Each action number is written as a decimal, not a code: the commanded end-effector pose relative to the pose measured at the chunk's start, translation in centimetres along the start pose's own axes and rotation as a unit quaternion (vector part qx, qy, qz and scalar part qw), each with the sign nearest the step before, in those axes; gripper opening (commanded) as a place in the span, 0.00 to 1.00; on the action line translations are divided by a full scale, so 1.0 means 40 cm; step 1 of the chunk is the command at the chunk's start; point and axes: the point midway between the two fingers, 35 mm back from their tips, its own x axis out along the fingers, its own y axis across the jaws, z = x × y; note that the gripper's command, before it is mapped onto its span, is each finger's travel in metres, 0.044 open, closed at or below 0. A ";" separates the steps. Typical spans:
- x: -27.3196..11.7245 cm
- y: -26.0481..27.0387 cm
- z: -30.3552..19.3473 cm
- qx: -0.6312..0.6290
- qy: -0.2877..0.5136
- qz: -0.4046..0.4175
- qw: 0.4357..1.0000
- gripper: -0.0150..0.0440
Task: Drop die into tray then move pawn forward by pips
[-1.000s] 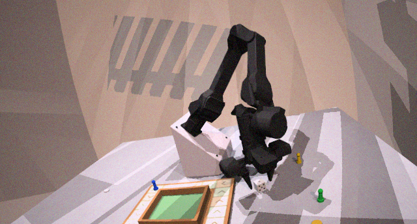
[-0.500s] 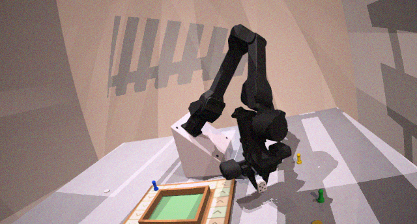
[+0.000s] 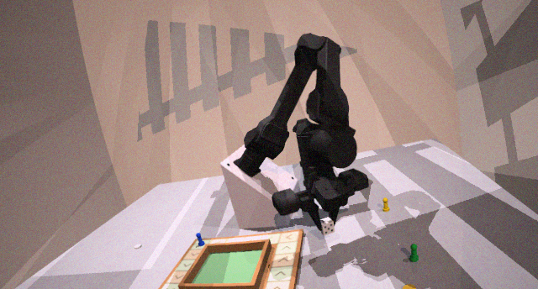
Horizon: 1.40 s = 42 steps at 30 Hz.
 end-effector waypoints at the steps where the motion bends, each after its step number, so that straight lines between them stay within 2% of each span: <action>1: -0.053 -0.002 0.006 -0.004 -0.003 0.001 1.000 0.25; 13: -0.196 0.004 -0.020 -0.002 -0.009 0.009 1.000 0.25; 19: -0.203 0.000 -0.019 0.010 -0.009 0.010 1.000 0.25; 30: -0.182 -0.099 0.011 0.195 -0.006 0.003 0.981 0.25; 42: -0.161 -0.214 0.025 0.392 -0.004 -0.001 0.920 0.25</action>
